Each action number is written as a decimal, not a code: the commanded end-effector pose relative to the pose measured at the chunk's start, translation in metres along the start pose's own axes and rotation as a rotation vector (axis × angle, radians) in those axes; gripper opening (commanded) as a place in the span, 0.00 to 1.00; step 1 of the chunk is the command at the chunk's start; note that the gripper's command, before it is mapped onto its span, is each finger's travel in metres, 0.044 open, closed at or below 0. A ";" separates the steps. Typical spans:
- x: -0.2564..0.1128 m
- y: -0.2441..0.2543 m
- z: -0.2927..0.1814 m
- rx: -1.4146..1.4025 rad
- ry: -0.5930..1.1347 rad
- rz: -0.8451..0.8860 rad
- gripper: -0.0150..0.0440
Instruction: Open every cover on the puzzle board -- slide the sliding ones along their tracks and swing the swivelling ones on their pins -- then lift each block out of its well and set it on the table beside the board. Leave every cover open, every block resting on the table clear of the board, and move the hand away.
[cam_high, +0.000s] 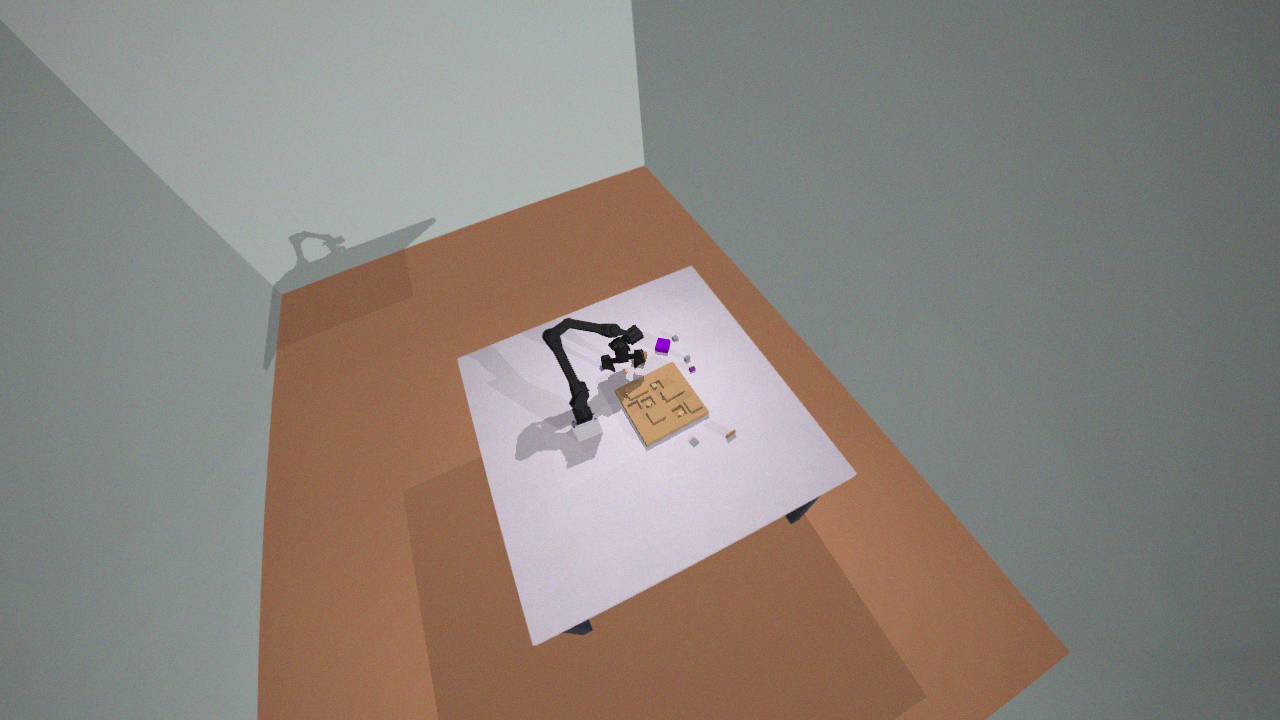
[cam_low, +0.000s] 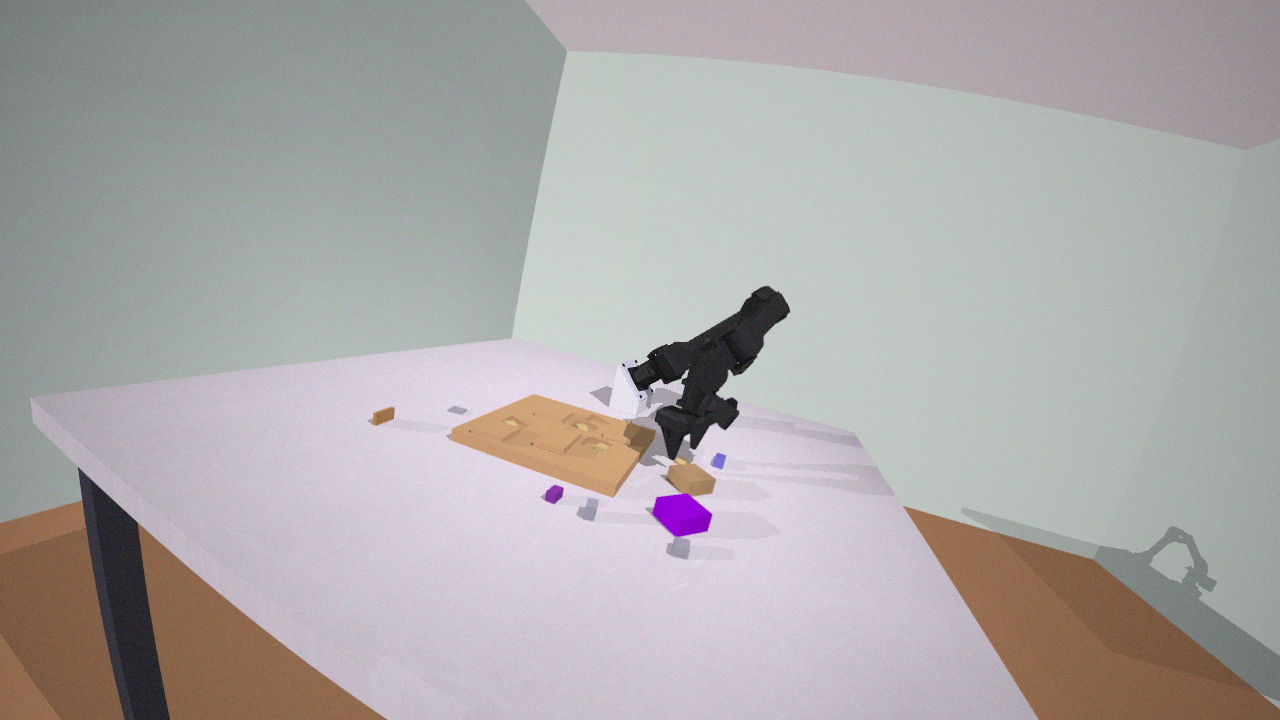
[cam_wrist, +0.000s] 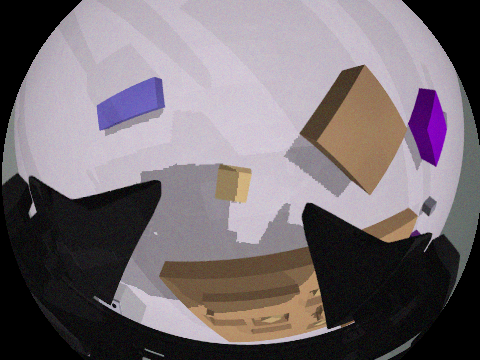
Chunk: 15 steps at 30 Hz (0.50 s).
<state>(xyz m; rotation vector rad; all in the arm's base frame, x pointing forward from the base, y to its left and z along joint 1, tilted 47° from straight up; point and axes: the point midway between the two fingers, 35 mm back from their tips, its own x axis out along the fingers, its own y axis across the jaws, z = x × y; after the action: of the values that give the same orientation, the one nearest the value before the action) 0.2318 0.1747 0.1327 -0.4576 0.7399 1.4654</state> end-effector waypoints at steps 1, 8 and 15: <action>-0.015 -0.002 0.002 -0.006 -0.005 -0.006 1.00; -0.037 -0.001 0.001 -0.004 -0.004 -0.006 1.00; -0.059 0.001 0.001 -0.002 -0.006 -0.006 1.00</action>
<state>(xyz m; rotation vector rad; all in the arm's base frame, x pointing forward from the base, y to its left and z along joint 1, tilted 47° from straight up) 0.2335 0.1401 0.1644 -0.4567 0.7443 1.4630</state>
